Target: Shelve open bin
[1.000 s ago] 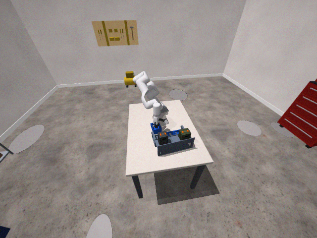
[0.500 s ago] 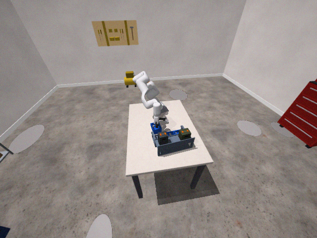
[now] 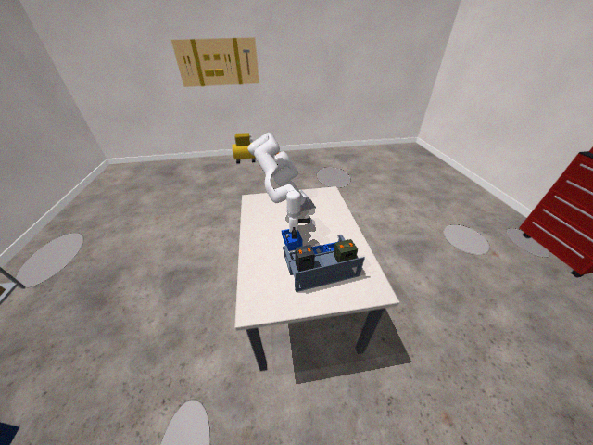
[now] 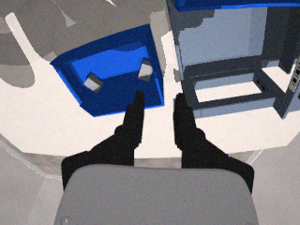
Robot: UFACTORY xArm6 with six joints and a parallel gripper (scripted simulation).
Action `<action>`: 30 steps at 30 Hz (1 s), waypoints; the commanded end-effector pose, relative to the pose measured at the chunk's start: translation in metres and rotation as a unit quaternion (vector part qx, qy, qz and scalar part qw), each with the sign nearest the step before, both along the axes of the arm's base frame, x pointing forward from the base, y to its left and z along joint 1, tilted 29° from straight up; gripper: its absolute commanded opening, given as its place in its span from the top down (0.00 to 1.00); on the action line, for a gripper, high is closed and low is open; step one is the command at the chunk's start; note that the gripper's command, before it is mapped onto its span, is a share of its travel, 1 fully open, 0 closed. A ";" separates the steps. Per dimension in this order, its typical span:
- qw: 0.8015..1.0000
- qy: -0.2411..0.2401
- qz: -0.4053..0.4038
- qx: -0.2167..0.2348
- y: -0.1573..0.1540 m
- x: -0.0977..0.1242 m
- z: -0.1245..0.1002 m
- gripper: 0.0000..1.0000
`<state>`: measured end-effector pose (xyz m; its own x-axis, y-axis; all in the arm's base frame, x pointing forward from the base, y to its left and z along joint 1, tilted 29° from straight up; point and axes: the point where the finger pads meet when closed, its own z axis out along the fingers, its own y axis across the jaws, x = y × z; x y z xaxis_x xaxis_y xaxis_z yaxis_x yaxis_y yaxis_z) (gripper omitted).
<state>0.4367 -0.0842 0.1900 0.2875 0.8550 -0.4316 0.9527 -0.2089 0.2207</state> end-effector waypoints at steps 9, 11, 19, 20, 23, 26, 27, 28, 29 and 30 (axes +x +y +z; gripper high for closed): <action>0.993 0.056 0.105 -0.011 0.002 -0.001 0.001 0.67; 0.993 0.056 0.105 -0.011 0.002 -0.001 0.001 0.67; 0.991 0.063 0.119 -0.012 0.002 -0.002 0.001 0.67; 0.991 0.063 0.119 -0.012 0.002 -0.002 0.001 0.67; 0.991 0.063 0.119 -0.012 0.002 -0.002 0.001 0.67; 0.991 0.063 0.119 -0.012 0.002 -0.002 0.001 0.67; 0.991 0.063 0.119 -0.012 0.002 -0.002 0.001 0.67; 0.991 0.063 0.119 -0.012 0.002 -0.002 0.001 0.67; 0.991 0.063 0.119 -0.012 0.002 -0.002 0.001 0.67; 0.991 0.063 0.119 -0.012 0.002 -0.002 0.001 0.67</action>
<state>0.4336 -0.0824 0.1891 0.0209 0.8808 -0.4730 0.9951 0.0274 0.0949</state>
